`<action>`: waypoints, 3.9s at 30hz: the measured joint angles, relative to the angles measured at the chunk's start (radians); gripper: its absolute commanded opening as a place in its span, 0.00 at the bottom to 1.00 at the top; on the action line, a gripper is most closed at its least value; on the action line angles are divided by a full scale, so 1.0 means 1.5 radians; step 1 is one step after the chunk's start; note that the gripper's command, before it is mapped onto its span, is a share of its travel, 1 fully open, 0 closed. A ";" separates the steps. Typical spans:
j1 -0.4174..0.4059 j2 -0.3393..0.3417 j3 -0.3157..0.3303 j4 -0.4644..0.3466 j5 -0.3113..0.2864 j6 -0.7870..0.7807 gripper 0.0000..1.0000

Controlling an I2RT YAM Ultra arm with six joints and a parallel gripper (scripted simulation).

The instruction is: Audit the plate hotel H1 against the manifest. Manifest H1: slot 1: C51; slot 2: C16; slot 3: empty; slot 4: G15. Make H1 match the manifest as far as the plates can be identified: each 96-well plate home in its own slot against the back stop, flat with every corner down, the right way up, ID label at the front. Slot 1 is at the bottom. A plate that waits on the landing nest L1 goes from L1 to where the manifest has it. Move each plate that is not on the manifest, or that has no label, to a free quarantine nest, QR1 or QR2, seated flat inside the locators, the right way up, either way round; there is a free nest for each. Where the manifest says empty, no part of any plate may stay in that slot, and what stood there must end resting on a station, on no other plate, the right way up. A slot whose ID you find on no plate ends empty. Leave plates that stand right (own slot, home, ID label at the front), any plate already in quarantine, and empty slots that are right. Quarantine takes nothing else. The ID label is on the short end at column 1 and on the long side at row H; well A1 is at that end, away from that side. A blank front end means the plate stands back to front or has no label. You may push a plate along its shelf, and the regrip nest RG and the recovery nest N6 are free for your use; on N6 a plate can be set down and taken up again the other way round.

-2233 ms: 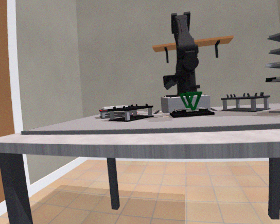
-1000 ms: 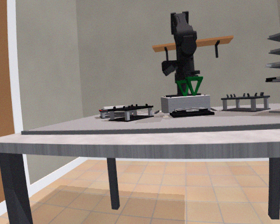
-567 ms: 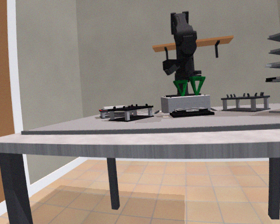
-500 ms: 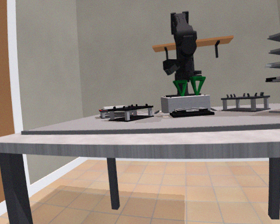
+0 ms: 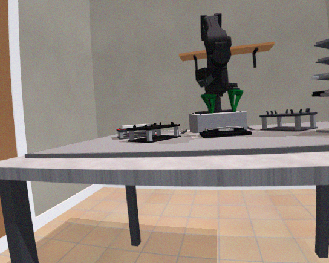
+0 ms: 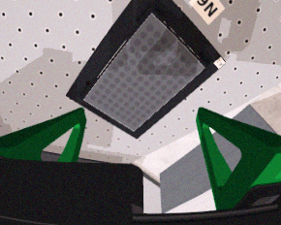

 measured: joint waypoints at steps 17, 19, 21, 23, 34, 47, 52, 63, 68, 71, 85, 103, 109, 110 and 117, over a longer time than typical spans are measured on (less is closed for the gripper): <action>0.000 0.000 0.000 -0.001 0.000 -0.193 1.00; 0.000 0.000 0.000 -0.001 0.000 -0.208 1.00; 0.000 0.000 0.000 -0.001 0.000 -0.226 1.00; 0.000 0.000 0.000 -0.001 0.000 -0.248 1.00; 0.000 0.000 0.000 -0.001 0.000 -0.385 1.00; 0.000 0.000 0.000 -0.001 0.000 -0.534 1.00; 0.000 0.000 0.000 -0.001 0.000 -0.593 1.00; 0.000 0.000 0.000 -0.001 0.000 -0.721 1.00; 0.000 0.000 0.000 -0.001 0.000 -0.784 1.00; 0.000 0.000 0.000 -0.001 0.000 -0.813 1.00; 0.000 0.000 0.000 -0.001 0.000 -0.997 1.00; 0.000 0.000 0.000 -0.001 0.001 -1.271 1.00; 0.000 0.000 0.000 -0.001 0.001 -1.358 1.00; 0.000 0.000 0.000 -0.001 0.001 -1.374 1.00; 0.000 0.000 0.000 -0.001 0.001 -1.494 1.00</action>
